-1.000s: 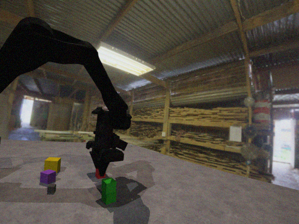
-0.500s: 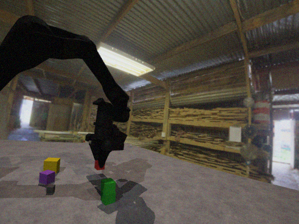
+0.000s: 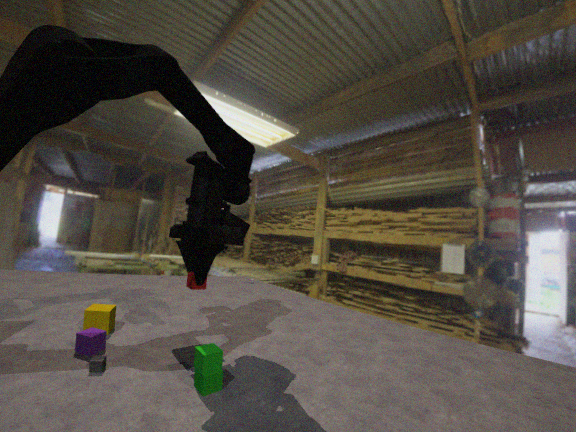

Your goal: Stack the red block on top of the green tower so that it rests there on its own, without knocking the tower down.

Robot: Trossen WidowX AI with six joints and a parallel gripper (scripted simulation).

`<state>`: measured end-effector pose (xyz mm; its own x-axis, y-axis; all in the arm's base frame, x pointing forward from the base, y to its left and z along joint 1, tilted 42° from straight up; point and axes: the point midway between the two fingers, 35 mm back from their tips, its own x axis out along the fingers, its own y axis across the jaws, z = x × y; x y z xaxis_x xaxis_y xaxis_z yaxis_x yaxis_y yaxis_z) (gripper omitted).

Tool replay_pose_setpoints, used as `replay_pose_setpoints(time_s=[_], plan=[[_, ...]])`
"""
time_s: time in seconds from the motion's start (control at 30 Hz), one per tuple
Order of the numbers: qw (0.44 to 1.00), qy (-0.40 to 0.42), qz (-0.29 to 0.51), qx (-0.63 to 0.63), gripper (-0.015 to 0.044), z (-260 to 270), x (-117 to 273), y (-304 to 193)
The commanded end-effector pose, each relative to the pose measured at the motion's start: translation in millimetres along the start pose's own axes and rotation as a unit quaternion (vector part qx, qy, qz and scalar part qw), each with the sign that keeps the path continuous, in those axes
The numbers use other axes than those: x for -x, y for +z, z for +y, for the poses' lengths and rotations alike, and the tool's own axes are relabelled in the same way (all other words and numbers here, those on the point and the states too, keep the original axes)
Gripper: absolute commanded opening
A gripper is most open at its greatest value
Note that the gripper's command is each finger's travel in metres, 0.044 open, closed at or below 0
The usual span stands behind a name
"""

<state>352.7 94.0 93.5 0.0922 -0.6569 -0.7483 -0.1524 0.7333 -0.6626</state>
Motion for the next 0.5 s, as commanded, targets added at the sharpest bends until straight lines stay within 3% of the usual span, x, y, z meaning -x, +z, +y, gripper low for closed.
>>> replay_pose_setpoints(time_s=[0.0,0.33,0.47], plan=[[1.0,0.003,0.0,-0.003,0.0,1.8,18.1,0.8],[1.0,0.003,0.0,-0.003,0.0,-1.5,20.7,0.1],[1.0,0.004,0.0,-0.002,0.0,-26.4,21.1,-3.0]])
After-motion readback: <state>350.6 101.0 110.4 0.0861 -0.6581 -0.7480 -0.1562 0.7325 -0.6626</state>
